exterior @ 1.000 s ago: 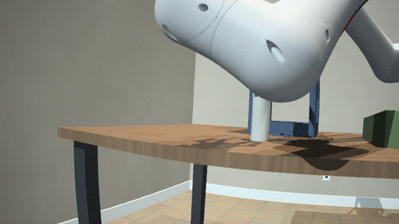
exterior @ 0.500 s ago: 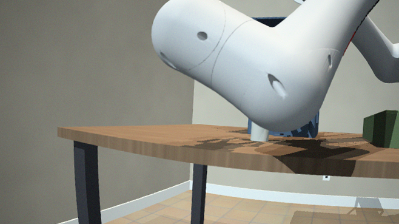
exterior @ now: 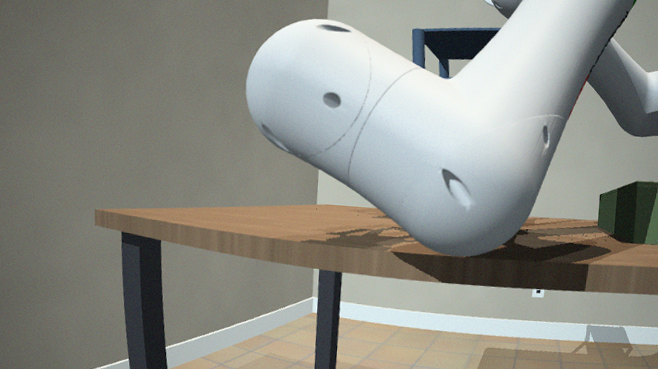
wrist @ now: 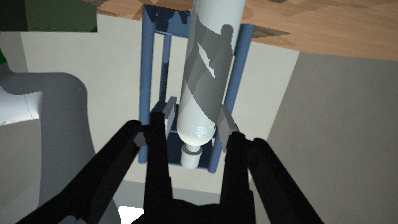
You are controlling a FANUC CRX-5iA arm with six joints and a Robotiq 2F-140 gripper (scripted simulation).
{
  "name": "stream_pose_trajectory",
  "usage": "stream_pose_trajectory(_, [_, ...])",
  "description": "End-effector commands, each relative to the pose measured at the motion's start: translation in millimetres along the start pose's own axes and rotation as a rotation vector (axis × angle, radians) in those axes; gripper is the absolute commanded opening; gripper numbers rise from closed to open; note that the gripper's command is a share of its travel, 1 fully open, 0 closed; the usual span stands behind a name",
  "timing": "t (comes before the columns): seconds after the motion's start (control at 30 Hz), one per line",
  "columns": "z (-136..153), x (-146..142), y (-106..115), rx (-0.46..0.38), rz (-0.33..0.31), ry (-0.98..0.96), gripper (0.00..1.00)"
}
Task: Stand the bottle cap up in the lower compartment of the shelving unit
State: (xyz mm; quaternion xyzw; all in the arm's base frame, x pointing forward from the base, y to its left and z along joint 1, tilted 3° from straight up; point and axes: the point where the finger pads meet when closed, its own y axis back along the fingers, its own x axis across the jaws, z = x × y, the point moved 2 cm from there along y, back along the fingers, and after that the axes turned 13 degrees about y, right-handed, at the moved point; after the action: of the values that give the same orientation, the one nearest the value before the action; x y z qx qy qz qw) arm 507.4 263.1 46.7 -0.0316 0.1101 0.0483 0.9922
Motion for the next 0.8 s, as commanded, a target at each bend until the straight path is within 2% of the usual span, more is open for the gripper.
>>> stream_pose_trajectory(0.0, [-1,0,0,0.0,0.0,0.0,0.38])
stream_pose_trajectory(0.77, [-18,4,0,0.0,0.0,0.0,0.38])
